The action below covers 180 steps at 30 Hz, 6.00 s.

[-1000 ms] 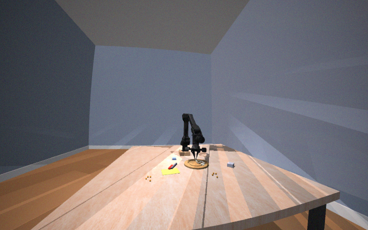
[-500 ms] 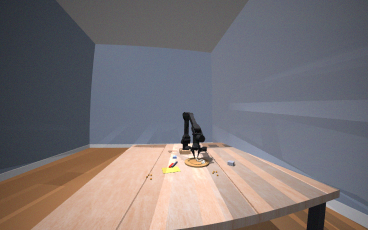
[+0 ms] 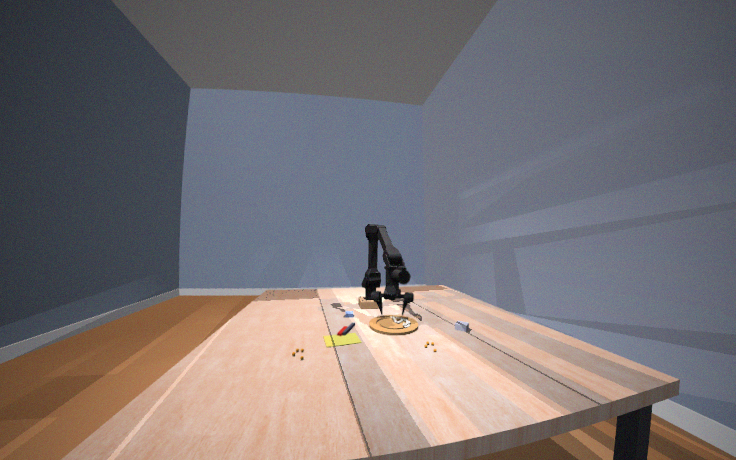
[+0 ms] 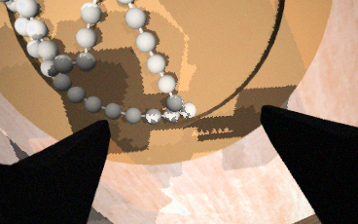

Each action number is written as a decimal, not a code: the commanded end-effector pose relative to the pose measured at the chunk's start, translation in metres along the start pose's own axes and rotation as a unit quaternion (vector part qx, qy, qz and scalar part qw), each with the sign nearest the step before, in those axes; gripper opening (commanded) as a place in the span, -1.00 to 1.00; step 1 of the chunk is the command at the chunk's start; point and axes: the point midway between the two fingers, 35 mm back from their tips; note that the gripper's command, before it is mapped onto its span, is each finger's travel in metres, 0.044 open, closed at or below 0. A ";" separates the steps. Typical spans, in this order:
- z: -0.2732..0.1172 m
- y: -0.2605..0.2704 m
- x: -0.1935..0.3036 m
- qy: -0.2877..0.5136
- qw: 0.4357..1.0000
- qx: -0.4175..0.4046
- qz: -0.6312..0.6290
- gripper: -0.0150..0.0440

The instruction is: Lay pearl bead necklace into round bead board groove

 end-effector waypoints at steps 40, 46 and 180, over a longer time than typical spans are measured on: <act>-0.021 0.011 -0.022 -0.004 0.986 -0.002 -0.165 -0.08; -0.012 0.011 -0.022 -0.003 0.986 0.000 -0.166 -0.08; -0.018 -0.005 -0.025 0.000 0.921 0.003 -0.388 -0.08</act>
Point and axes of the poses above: the point midway between the two fingers, 35 mm back from their tips, its own z axis out along the fingers, its own y axis across the jaws, x = y × z
